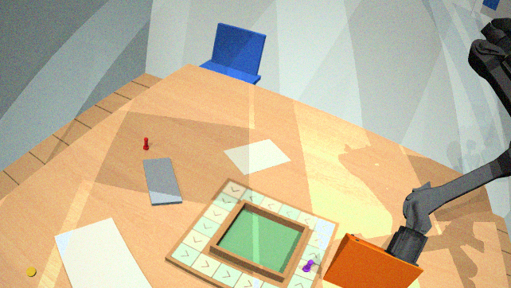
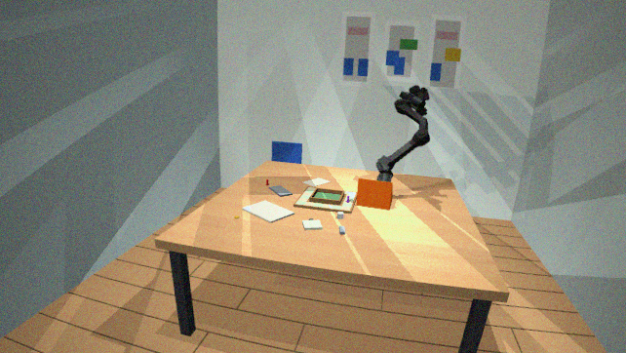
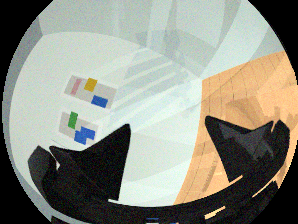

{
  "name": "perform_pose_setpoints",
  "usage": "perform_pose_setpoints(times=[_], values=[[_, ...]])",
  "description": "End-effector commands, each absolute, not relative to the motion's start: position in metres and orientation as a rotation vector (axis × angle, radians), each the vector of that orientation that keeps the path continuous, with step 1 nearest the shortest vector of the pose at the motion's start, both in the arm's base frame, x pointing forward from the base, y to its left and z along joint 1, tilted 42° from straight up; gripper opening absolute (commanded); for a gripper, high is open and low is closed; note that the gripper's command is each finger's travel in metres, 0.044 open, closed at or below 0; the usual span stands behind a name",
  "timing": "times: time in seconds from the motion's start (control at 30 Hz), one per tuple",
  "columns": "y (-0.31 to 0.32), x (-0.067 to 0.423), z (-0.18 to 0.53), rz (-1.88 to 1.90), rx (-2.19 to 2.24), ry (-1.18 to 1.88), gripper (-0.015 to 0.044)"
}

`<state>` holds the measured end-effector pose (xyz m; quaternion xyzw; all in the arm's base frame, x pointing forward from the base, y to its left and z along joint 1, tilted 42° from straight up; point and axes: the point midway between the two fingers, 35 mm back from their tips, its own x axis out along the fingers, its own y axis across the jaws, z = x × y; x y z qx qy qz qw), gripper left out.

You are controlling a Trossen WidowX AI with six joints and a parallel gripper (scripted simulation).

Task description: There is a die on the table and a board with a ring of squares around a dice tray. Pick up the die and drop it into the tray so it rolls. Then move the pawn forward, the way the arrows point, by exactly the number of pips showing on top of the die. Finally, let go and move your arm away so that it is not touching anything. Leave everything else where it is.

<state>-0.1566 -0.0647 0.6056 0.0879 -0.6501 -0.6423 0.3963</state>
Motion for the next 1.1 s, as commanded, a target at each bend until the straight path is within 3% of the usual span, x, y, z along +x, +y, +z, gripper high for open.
perform_pose_setpoints(times=[0.0, 0.13, 0.6, 1.07], values=[[-0.065, -0.156, 0.606, -1.626, 0.222, -1.645, 0.0374], [-0.080, -0.129, 0.616, -1.588, 0.198, -1.581, 0.0275], [-0.144, 0.080, 0.626, -1.300, 0.087, -1.100, 0.0275], [-0.130, 0.277, 0.566, -0.944, 0.047, -0.719, 0.0275]])
